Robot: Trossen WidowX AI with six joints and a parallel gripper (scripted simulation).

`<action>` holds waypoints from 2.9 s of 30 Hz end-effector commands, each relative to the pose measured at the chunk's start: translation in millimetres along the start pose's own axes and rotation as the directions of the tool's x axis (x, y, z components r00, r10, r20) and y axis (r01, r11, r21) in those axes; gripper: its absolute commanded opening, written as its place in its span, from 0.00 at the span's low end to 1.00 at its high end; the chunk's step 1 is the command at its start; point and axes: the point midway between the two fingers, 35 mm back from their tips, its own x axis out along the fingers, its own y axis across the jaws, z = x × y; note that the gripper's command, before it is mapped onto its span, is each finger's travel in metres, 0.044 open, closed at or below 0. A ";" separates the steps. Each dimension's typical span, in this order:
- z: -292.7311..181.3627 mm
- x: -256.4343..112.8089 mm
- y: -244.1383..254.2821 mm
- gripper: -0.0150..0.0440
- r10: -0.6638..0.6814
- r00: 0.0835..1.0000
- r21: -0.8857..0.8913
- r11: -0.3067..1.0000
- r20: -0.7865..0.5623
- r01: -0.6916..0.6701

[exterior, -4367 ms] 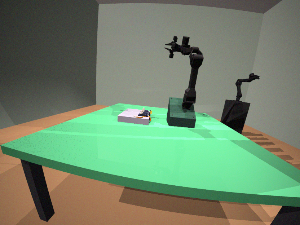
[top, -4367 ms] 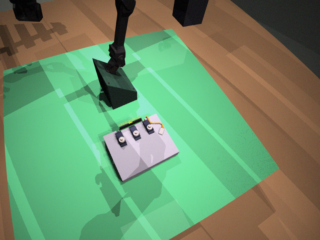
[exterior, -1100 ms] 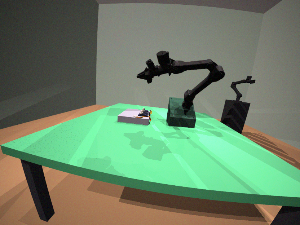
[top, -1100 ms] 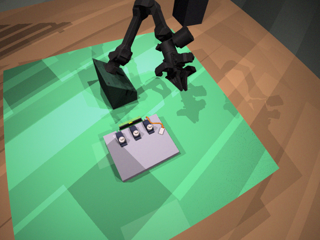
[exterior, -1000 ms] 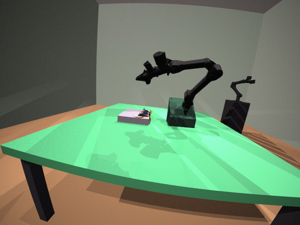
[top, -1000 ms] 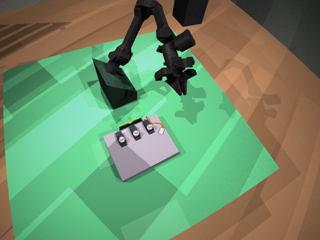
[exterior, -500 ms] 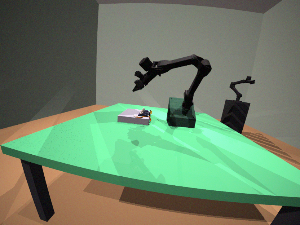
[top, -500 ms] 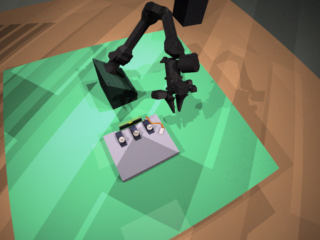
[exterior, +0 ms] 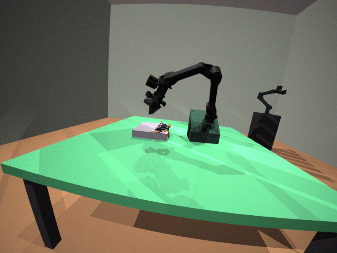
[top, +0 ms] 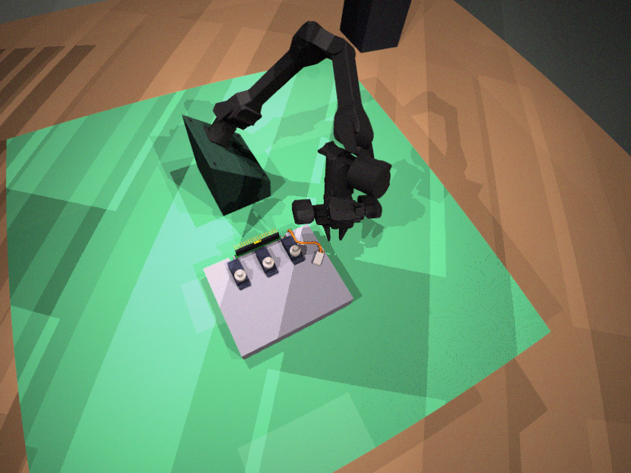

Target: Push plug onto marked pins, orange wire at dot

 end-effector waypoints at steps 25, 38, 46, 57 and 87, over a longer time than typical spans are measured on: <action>-40.7 84.2 -19.1 0.45 0.006 0.914 0.415 0.892 -0.407 0.179; -46.9 97.9 -19.0 0.45 0.006 0.913 0.415 0.892 -0.407 0.179; -49.3 102.8 -18.9 0.42 0.006 0.913 0.415 0.892 -0.407 0.179; -38.5 81.9 -19.0 0.25 0.005 0.914 0.414 0.892 -0.406 0.180; -52.6 28.5 -113.3 0.25 -0.016 0.917 0.110 0.992 -0.398 0.065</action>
